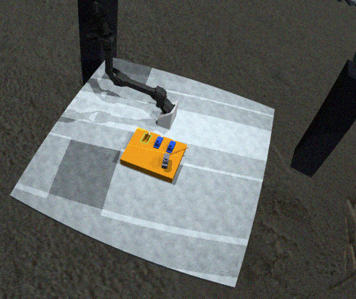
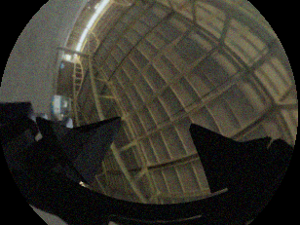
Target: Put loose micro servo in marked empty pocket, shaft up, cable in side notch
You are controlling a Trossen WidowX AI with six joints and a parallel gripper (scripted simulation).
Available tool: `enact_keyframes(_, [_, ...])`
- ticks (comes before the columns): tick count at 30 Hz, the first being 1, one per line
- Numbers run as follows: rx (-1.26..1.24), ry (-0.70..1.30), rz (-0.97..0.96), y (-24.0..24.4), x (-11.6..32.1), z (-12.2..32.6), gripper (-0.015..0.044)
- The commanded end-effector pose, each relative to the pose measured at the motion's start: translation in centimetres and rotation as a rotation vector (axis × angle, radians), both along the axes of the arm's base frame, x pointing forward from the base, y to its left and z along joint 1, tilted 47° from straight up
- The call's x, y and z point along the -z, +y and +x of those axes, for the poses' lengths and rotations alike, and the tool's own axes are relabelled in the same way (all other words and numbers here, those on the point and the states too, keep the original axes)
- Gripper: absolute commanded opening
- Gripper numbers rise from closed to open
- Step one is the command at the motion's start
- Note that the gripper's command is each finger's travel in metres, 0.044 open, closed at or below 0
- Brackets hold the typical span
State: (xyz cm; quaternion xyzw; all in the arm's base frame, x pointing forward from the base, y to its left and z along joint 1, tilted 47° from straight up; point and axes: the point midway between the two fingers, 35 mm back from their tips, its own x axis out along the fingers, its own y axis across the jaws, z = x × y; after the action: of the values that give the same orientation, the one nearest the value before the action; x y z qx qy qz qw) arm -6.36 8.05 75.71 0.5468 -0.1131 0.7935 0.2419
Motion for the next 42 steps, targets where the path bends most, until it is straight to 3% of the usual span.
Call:
enact_keyframes(1, [0.044,-0.021,-0.076,3.3,0.9,-0.8,0.044])
enact_keyframes(24, [0.207,-0.051,-0.333,13.7,5.0,-0.8,0.044])
enact_keyframes(42, [0.376,-0.079,-0.578,23.0,10.6,1.5,0.044])
